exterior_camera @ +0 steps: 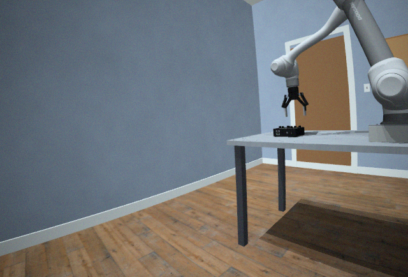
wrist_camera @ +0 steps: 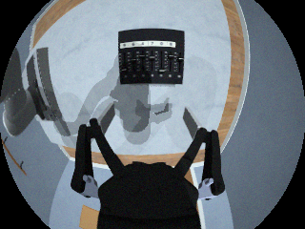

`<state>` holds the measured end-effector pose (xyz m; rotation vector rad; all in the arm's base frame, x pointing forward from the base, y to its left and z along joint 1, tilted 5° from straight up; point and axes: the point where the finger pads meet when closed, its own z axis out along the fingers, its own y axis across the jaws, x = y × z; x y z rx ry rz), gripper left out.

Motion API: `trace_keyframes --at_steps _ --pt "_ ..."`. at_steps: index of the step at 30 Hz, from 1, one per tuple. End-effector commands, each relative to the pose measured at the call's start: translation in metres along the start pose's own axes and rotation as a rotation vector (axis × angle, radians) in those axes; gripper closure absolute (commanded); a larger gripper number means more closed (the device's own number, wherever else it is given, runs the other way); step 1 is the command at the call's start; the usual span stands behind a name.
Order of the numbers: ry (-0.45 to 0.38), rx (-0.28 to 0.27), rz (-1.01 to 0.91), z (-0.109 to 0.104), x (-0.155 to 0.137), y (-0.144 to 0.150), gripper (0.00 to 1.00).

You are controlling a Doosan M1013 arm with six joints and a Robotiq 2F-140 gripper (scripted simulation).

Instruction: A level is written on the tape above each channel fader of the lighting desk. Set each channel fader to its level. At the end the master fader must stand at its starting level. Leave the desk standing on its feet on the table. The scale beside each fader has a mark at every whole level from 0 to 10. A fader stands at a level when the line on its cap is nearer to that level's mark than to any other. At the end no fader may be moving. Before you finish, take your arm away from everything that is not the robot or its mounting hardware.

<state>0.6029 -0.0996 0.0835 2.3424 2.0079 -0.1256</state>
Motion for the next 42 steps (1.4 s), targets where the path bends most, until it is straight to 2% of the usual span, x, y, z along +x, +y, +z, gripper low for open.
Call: trace_keyframes --at_steps 1,29,31,33,34,35,36,38,42 --pt "0.000 0.000 0.000 0.000 0.000 0.000 0.00" --pt "0.000 0.000 -0.002 -0.001 0.001 0.000 0.00" --pt "0.001 -0.004 -0.027 -0.012 0.022 0.000 0.00" --pt "0.003 -0.012 -0.079 -0.034 0.063 -0.001 0.00" --pt "0.003 -0.012 -0.079 -0.034 0.063 -0.001 0.00" --pt "0.004 -0.015 -0.104 -0.044 0.082 -0.004 0.00" --pt "0.004 -0.015 -0.104 -0.044 0.082 -0.004 0.00" --pt "0.005 -0.019 -0.130 -0.056 0.103 -0.007 0.00" --pt "0.005 -0.019 -0.131 -0.056 0.104 -0.007 0.00"
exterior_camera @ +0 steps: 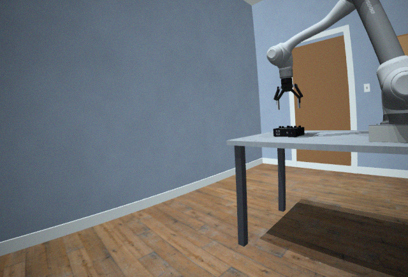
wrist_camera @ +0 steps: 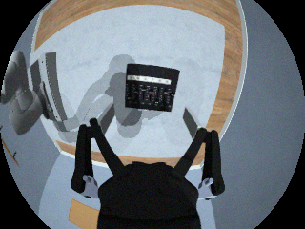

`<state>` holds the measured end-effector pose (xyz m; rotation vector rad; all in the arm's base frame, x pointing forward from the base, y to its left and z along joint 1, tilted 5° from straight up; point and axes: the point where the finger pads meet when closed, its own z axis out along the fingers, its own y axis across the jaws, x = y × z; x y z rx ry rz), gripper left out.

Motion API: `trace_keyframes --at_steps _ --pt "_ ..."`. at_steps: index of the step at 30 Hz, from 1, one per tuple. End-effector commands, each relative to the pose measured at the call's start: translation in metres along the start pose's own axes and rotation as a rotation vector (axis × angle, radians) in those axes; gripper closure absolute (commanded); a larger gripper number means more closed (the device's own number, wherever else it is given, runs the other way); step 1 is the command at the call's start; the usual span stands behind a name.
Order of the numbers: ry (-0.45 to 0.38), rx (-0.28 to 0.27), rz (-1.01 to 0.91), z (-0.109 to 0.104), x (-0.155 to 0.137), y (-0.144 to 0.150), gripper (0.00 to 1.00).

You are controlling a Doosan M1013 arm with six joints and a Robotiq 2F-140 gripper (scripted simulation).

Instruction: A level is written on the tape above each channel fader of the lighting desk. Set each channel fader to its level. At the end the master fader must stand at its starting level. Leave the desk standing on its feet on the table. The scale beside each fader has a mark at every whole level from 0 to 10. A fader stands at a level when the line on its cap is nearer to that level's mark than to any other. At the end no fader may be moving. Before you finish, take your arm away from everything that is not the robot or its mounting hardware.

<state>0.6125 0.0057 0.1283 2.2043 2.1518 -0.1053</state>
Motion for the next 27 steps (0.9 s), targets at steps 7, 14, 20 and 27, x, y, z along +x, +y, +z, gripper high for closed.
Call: trace_keyframes --at_steps 7,14,20,27 --pt "0.000 0.000 -0.003 -0.002 0.003 0.001 0.00" --pt "0.005 0.000 0.035 0.039 -0.029 -0.037 0.00" --pt "0.008 0.001 0.060 0.063 -0.047 -0.065 1.00" --pt "0.008 0.001 0.060 0.063 -0.047 -0.065 1.00"
